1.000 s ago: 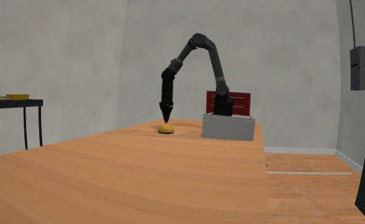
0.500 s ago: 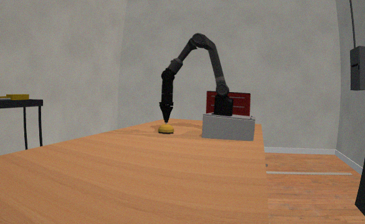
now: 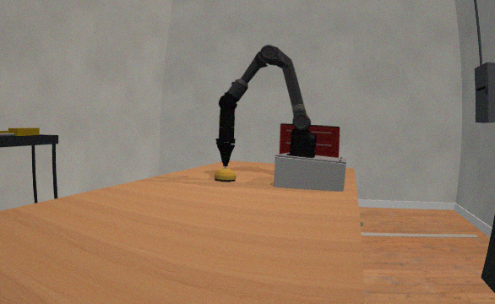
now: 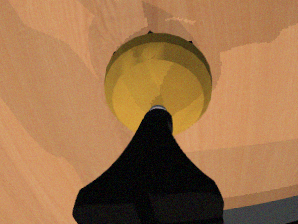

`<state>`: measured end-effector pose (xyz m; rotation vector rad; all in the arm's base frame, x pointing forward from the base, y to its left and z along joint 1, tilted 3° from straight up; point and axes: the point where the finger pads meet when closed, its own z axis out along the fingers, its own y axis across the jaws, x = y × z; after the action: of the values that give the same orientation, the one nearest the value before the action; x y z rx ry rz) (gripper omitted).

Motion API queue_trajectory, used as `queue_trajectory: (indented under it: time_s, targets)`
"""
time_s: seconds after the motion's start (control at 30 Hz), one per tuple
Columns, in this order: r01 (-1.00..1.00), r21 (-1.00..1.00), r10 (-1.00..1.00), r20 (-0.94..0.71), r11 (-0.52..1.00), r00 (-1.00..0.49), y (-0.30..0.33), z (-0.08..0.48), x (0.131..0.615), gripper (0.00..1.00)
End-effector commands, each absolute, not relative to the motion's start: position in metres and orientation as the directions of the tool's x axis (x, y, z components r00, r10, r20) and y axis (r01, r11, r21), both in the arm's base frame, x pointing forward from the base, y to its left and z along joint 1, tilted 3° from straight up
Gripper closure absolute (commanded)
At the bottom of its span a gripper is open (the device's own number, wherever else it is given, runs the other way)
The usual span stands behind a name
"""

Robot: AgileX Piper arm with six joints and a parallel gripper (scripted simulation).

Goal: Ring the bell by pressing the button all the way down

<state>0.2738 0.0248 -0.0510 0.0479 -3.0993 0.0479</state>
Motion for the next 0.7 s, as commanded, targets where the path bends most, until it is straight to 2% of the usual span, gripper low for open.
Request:
queue_trajectory:
  time_s: [0.0,0.67]
  targets:
    - [-0.03,-0.031,-0.029,0.043,0.999,-0.999,0.0242,-0.0517,0.2735,1.0]
    - [-0.031,-0.031,-0.029,0.044,0.999,-0.999,0.024,-0.0562,0.273,1.0]
